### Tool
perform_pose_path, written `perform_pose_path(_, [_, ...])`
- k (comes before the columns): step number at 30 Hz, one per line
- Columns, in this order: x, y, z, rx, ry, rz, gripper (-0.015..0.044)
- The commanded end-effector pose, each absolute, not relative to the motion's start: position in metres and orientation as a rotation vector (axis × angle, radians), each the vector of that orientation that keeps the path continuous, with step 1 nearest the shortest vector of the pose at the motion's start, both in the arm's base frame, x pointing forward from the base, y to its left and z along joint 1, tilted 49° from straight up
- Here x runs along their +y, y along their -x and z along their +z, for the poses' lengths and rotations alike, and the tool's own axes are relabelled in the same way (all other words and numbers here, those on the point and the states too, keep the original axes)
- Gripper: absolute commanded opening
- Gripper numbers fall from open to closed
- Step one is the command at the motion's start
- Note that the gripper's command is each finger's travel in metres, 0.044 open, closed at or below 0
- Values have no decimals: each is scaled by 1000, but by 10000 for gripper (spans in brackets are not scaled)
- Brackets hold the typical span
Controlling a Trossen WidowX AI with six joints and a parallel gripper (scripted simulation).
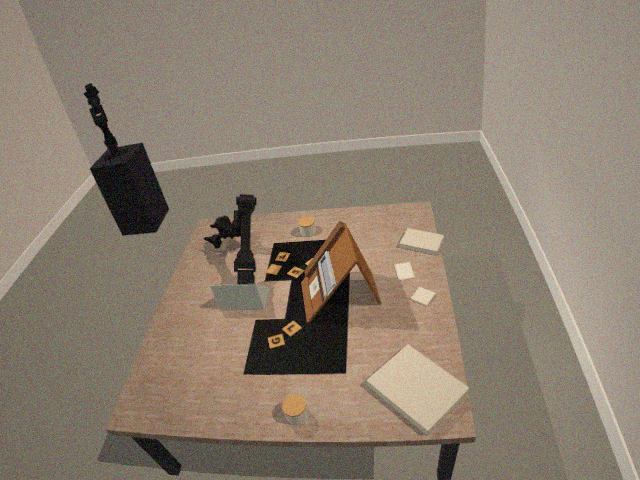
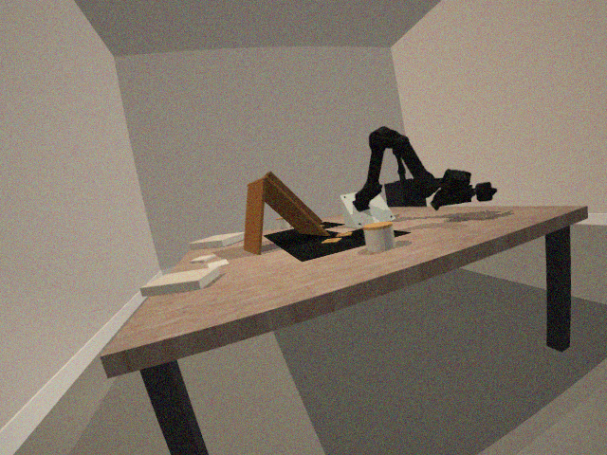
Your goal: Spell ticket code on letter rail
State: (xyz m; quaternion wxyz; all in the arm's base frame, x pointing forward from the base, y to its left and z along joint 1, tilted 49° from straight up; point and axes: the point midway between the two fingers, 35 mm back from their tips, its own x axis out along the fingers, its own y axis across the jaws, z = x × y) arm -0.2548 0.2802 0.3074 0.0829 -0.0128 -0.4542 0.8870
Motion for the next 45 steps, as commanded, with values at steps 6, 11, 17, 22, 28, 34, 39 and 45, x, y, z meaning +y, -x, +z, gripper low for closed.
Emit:
perform_pose_path(6, [322,199,325,-1198,143,2497,440])
perform_pose_path(11, [341,165,332,-1112,190,2411,440])
perform_pose_path(17, [358,122,341,-1012,236,2303,440])
perform_pose_path(22, [368,85,348,-933,266,2210,440])
perform_pose_path(28, [371,63,354,-855,265,2154,440])
perform_pose_path(34, [364,72,372,-775,178,2164,440])
perform_pose_path(39, [369,49,379,-691,162,2100,440])
perform_pose_path(45, [374,-6,383,-581,176,1953,440])
